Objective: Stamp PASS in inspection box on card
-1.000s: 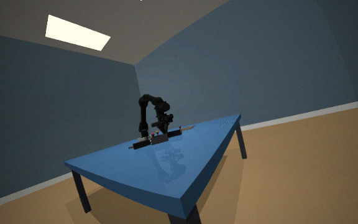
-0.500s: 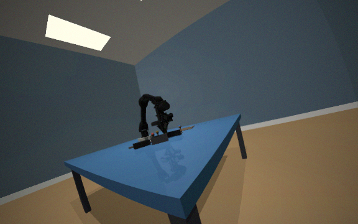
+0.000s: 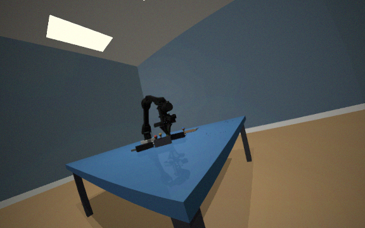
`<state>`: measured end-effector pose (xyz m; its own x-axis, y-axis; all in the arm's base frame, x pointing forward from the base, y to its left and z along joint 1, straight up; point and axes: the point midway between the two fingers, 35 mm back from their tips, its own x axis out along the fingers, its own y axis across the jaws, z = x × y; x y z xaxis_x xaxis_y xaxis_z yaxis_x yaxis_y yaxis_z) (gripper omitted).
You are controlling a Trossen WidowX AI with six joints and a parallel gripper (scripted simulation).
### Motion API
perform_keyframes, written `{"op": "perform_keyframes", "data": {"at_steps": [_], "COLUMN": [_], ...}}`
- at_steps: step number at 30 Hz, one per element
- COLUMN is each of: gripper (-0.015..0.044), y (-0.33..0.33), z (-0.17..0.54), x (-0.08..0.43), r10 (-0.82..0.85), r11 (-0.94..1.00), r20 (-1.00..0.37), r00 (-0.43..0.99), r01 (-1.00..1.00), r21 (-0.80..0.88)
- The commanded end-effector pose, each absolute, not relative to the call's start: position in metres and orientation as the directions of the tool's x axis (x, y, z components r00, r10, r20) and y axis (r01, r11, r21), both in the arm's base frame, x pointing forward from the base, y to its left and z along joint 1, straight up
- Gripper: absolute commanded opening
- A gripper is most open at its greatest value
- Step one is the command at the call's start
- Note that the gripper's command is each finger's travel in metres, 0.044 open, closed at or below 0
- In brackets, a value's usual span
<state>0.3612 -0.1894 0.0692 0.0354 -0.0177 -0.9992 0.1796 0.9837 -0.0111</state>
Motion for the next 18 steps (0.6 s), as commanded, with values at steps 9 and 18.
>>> {"op": "perform_keyframes", "data": {"at_steps": [9, 18], "gripper": [0.0, 0.0], "y": [-0.1889, -0.1888], "z": [0.0755, 0.08], "x": [0.3612, 0.3611], "r10": [-0.014, -0.014], "r11": [0.984, 0.984], "r20": [-0.999, -0.999], "r00": [0.037, 0.037], "r01": [0.18, 0.18], "r21": [-0.008, -0.008]}}
